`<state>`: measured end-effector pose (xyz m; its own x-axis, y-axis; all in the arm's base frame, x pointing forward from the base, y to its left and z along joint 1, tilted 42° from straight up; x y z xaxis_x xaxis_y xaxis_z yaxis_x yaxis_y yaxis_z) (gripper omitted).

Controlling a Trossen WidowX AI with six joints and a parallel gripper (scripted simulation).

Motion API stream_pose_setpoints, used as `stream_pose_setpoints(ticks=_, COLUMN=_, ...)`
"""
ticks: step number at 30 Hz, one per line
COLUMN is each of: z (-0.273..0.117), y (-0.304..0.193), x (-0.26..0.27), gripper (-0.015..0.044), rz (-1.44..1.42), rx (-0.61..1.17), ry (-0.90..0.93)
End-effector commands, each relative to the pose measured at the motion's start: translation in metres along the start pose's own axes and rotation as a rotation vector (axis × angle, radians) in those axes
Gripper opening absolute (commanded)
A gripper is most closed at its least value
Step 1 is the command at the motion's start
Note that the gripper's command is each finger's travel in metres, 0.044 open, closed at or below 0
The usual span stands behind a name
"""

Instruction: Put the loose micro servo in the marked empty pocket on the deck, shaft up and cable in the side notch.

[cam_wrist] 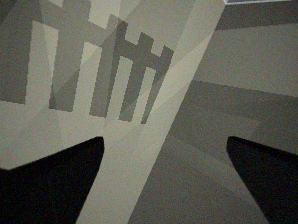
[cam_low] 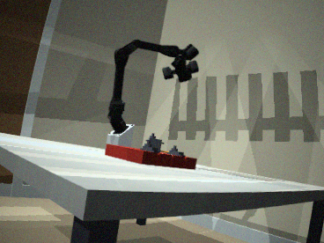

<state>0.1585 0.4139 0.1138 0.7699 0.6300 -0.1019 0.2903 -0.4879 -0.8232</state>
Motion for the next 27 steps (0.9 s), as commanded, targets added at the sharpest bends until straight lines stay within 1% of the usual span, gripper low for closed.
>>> stream_pose_setpoints(ticks=1, z=0.0, y=0.001, x=0.0, gripper=0.0426, rz=-0.003, rx=-0.003, ry=0.001)
stream_pose_setpoints(ticks=2, z=-0.001, y=0.002, x=0.0, gripper=0.044, rz=-0.008, rx=-0.009, ry=0.003)
stream_pose_setpoints(ticks=14, z=-0.016, y=0.055, x=-0.001, gripper=0.044, rz=-0.194, rx=-0.221, ry=0.037)
stream_pose_setpoints(ticks=27, z=-0.04, y=0.115, x=-0.017, gripper=0.044, rz=-0.409, rx=-0.471, ry=-0.043)
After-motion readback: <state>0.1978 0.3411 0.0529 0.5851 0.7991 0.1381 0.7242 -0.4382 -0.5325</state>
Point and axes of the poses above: the point midway between the two fingers, 35 mm back from their tips, its own z axis out along the fingers, its own x axis across the jaws, y = z × x, the point moved 2 cm from there along -z, back along the fingers, and after that the axes turned 1 degree about -z, right-handed, at the moved point
